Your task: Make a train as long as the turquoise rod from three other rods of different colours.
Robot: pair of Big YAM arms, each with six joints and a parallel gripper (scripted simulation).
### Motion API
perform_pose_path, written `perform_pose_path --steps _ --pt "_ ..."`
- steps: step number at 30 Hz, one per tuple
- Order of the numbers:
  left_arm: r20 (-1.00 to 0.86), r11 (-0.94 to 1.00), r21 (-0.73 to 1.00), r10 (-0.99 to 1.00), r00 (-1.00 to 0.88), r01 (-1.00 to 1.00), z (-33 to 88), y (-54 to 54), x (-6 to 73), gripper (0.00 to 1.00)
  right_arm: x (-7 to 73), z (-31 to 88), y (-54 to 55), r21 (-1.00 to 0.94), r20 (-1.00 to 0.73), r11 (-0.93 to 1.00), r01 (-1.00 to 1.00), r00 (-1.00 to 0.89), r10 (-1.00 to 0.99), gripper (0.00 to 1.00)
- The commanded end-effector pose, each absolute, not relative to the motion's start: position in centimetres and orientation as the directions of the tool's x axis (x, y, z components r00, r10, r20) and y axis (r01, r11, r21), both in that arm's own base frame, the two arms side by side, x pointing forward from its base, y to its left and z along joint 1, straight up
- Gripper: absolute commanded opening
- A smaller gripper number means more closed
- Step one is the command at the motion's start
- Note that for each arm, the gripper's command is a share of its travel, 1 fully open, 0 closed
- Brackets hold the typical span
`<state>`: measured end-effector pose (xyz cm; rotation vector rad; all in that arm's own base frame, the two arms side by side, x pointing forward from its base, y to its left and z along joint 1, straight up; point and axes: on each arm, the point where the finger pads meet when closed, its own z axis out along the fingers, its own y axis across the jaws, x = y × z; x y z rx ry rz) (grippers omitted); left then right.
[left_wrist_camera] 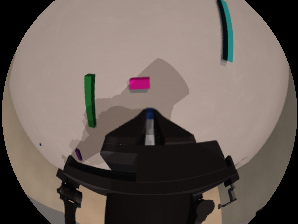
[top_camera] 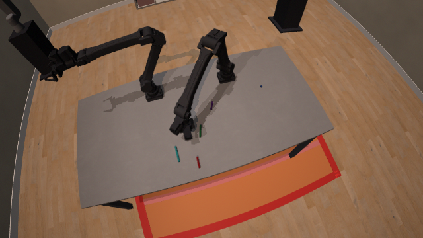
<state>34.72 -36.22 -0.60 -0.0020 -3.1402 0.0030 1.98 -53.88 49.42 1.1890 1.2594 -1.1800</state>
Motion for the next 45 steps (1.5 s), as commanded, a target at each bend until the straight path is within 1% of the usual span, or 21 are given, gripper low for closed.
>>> perform_pose_path --steps 1,11,13,33,45 --pt "-0.015 1.0 -0.012 -0.022 -1.0 -0.021 -0.3 -36.3 35.4 0.04 1.7 50.1 -54.5 0.0 -1.0 0.032 0.999 0.0 0.0 1.0" --pt "-0.024 1.0 -0.022 -0.022 -0.999 -0.021 1.0 -36.5 35.7 0.04 1.7 50.1 -54.5 0.0 -1.0 0.032 0.999 0.0 0.0 1.0" --pt "-0.048 0.999 -0.047 -0.023 -0.999 -0.02 2.9 -37.6 36.7 0.04 1.7 50.1 -54.5 0.0 -1.0 0.032 0.999 0.0 0.0 1.0" --pt "-0.051 0.998 -0.051 -0.023 -0.998 -0.02 12.2 -37.3 36.4 0.04 1.7 50.1 -54.5 0.0 -1.0 0.032 0.999 0.0 0.0 1.0" --pt "-0.039 0.999 -0.038 -0.022 -0.999 -0.021 11.6 -37.3 36.5 0.04 1.7 50.1 -54.5 0.0 -1.0 0.032 0.999 0.0 0.0 1.0"
